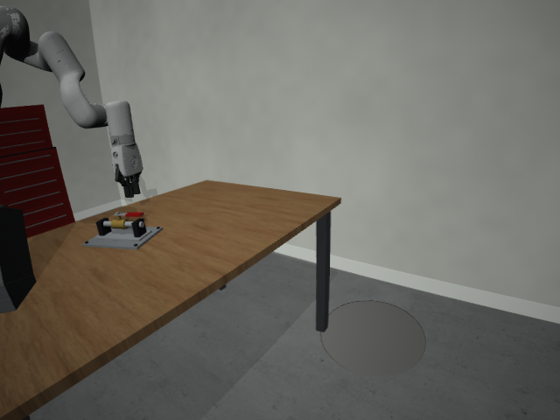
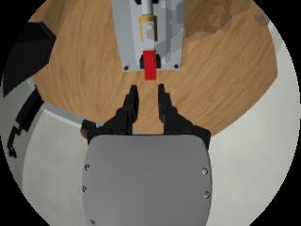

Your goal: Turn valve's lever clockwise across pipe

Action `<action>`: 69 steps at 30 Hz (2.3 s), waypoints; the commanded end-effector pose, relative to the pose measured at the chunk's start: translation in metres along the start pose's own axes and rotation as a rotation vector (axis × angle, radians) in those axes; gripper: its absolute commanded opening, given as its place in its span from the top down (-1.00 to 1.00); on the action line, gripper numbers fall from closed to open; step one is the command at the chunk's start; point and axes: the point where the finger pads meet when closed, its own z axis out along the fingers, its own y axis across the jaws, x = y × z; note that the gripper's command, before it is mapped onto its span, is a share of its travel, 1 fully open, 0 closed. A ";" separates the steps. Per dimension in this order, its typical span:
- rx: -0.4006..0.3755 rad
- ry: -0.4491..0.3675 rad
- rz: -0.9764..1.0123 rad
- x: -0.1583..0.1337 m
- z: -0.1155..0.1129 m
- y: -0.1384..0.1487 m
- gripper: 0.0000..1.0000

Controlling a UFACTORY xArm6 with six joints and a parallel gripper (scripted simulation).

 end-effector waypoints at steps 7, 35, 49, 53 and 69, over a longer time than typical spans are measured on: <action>-0.002 -0.002 0.000 -0.001 -0.001 0.001 -0.37; -0.002 -0.002 0.000 -0.001 -0.001 0.001 -0.37; -0.004 -0.002 -0.001 -0.001 0.007 0.001 -0.37; -0.004 -0.002 -0.001 -0.001 0.013 0.002 -0.37; -0.004 -0.002 -0.001 -0.001 0.038 0.002 -0.37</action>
